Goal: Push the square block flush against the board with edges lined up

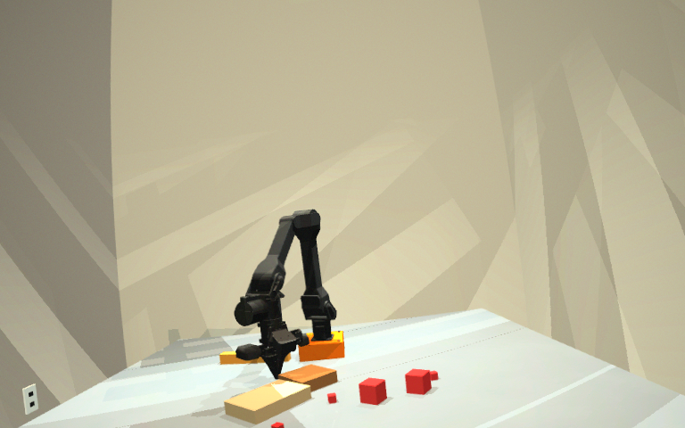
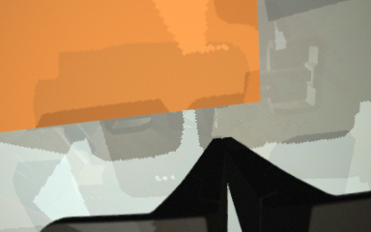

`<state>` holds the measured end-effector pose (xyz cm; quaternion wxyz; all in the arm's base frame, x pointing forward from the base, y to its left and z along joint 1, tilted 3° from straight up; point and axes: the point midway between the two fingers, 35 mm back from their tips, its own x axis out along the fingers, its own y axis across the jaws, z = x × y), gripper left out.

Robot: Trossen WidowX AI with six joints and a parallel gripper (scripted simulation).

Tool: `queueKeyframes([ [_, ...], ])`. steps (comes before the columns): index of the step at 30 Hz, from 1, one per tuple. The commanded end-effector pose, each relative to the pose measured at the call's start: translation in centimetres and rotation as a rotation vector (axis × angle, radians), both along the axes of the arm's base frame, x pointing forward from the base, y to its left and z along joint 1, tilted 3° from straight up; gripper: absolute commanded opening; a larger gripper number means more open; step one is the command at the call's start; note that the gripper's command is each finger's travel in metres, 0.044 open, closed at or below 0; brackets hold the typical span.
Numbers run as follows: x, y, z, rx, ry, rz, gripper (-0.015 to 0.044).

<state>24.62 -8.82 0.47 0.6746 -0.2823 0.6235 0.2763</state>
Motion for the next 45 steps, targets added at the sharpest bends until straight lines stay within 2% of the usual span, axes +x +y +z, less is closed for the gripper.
queueKeyframes([
  [1, 0.1, 0.3, -0.3, 0.005, 0.002, 0.003, 0.0],
  [45, 3.2, 3.1, 0.1, 0.007, 0.0, 0.003, 0.0],
])
